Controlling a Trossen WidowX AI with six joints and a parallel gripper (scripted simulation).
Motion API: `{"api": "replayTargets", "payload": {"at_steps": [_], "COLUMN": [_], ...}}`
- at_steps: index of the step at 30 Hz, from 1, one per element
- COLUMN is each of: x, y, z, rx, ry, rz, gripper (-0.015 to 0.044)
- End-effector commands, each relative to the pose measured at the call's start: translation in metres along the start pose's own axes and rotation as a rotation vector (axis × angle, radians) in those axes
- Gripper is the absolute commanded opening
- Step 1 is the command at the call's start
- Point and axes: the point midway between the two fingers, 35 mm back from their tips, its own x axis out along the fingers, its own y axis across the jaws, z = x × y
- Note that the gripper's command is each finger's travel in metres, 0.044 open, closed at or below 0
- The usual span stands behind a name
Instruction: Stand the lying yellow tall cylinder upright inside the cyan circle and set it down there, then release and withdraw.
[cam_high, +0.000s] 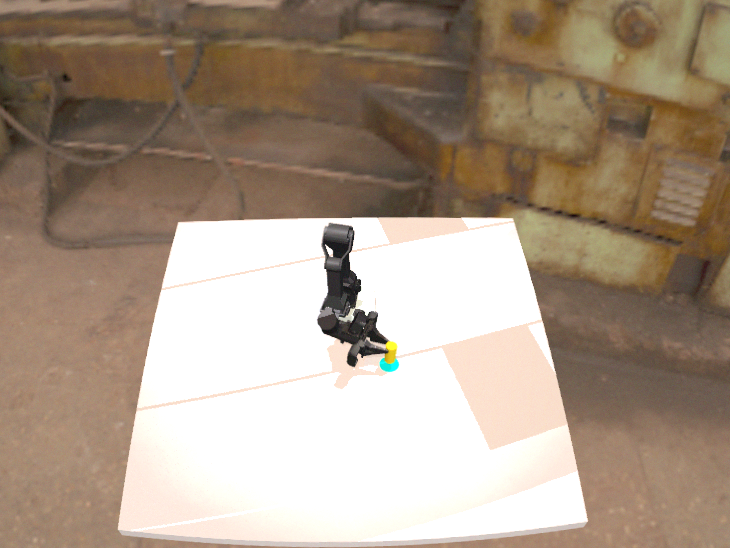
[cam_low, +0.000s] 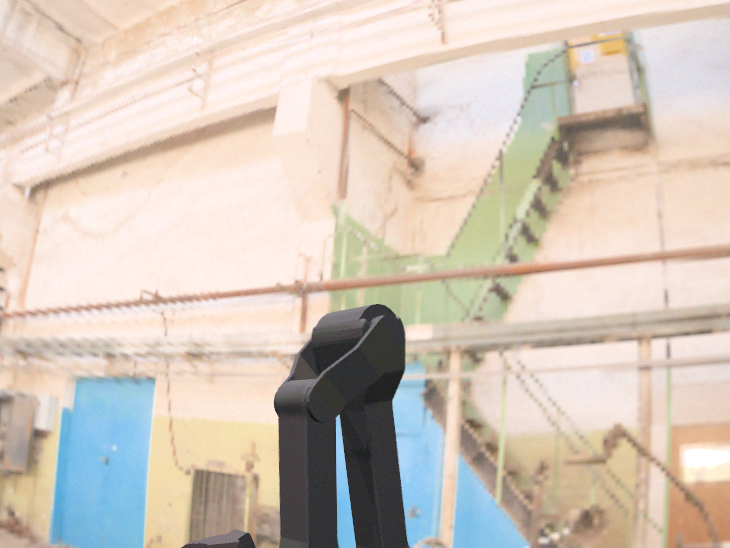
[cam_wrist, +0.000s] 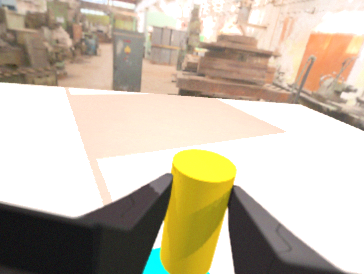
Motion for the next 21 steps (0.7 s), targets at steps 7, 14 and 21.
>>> {"api": "replayTargets", "payload": {"at_steps": [7, 14, 21], "x": [0.000, 0.001, 0.001], "y": [0.006, 0.006, 0.006], "z": [-0.012, -0.024, -0.029], "rx": [0.009, 0.005, 0.004], "ry": [-0.001, 0.000, 0.001], "rz": [0.004, 0.001, 0.000], "gripper": [0.0105, 0.0105, 0.0105]}}
